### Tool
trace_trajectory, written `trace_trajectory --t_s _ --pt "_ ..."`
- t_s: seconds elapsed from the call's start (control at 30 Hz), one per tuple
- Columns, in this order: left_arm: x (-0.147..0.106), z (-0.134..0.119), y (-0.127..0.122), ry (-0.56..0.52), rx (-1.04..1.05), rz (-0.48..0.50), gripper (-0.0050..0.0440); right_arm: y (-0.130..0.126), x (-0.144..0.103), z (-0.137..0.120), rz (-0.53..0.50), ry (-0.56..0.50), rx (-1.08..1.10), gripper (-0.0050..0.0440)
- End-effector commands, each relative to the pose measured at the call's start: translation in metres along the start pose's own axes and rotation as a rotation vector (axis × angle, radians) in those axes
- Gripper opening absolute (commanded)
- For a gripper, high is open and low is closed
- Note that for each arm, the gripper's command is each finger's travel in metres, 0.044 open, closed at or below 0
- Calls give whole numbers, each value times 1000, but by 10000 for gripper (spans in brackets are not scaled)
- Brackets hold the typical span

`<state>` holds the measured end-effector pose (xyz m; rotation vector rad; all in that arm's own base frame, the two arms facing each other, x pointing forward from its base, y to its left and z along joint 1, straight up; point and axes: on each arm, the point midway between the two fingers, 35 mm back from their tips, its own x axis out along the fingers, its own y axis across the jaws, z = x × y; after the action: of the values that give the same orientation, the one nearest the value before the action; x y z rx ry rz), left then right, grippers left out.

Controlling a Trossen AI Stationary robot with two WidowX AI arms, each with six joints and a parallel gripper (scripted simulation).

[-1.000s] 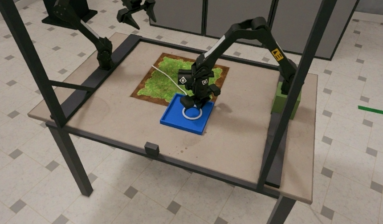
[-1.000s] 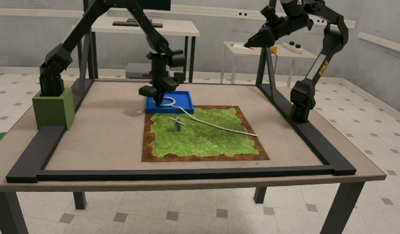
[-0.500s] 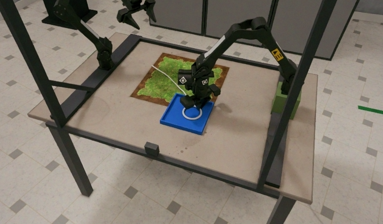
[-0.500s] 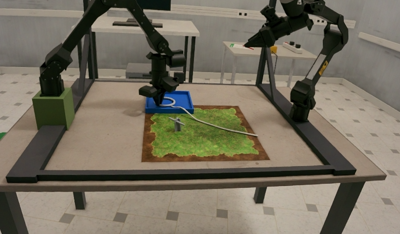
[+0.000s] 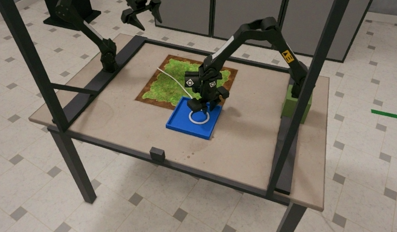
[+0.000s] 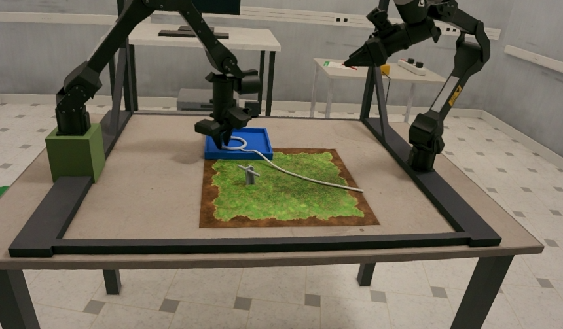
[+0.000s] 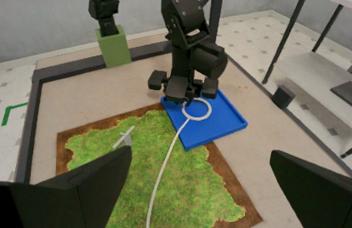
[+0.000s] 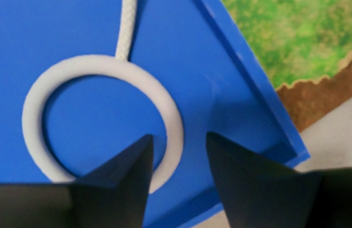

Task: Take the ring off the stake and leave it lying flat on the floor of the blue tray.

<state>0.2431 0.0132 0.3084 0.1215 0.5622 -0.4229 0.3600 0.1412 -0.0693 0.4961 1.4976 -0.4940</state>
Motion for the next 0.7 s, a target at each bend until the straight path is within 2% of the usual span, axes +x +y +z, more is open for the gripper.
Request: trace_trajectory --t_s 0.0,0.03,0.1,0.23,0.33,0.4,0.6,0.67 --pt "-4 5 0 -13 13 8 440 13 -30 8 58 -37 7 146" --pt "-4 5 0 -13 13 8 440 13 -30 8 58 -37 7 146" --pt "-4 5 0 -13 13 8 440 13 -34 8 59 -37 7 194" --pt "-4 5 0 -13 13 8 440 12 -58 7 59 -37 6 290" --pt "-4 5 0 -13 13 8 440 11 -82 6 59 -37 6 300" --pt "-4 5 0 -13 13 8 440 11 -82 6 59 -37 6 300" --pt "-4 5 0 -13 13 8 440 8 -81 2 57 -57 -92 440" --pt "-4 5 0 -13 13 8 440 9 -85 1 72 -83 -186 440"
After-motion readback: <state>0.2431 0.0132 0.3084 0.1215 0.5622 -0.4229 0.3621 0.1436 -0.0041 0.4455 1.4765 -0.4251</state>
